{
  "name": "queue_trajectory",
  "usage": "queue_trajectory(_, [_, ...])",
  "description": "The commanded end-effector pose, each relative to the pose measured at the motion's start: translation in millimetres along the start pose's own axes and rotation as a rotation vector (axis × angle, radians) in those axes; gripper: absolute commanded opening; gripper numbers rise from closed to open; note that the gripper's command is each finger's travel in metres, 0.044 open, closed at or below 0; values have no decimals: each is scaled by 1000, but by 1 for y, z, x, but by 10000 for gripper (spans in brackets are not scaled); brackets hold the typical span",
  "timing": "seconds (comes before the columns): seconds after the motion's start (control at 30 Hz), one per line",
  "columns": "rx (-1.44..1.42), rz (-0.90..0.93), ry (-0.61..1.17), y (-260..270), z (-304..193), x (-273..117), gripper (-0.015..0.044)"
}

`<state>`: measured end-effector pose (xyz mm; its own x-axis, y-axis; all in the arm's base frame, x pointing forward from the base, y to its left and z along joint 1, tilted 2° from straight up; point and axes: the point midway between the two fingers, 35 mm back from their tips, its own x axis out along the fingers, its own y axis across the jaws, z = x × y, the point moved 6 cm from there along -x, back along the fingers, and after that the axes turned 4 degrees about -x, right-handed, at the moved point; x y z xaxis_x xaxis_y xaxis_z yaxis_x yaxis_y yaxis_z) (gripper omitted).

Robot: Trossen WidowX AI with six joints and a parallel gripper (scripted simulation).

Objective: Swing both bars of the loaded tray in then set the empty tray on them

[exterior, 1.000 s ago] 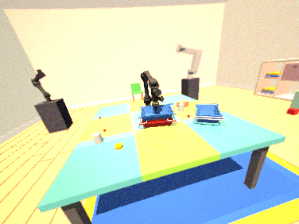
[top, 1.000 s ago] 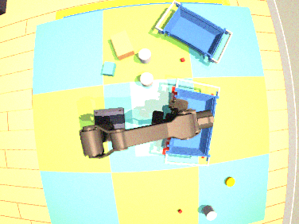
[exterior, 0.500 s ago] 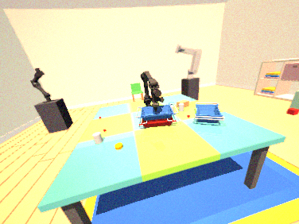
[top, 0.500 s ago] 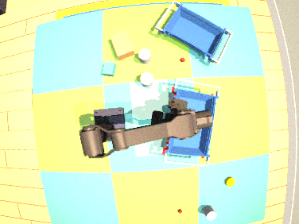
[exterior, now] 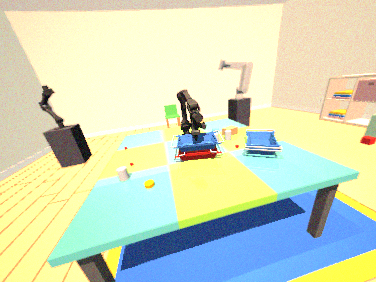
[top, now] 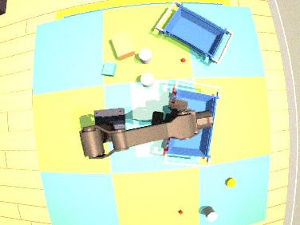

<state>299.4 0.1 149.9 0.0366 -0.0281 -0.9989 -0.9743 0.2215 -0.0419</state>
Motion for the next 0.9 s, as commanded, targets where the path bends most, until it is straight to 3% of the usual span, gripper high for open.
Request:
queue_trajectory(0.0, [4,18,1,3,0,4,0])
queue_trajectory(0.3, [4,18,1,3,0,4,0])
queue_trajectory(0.87, [4,18,1,3,0,4,249])
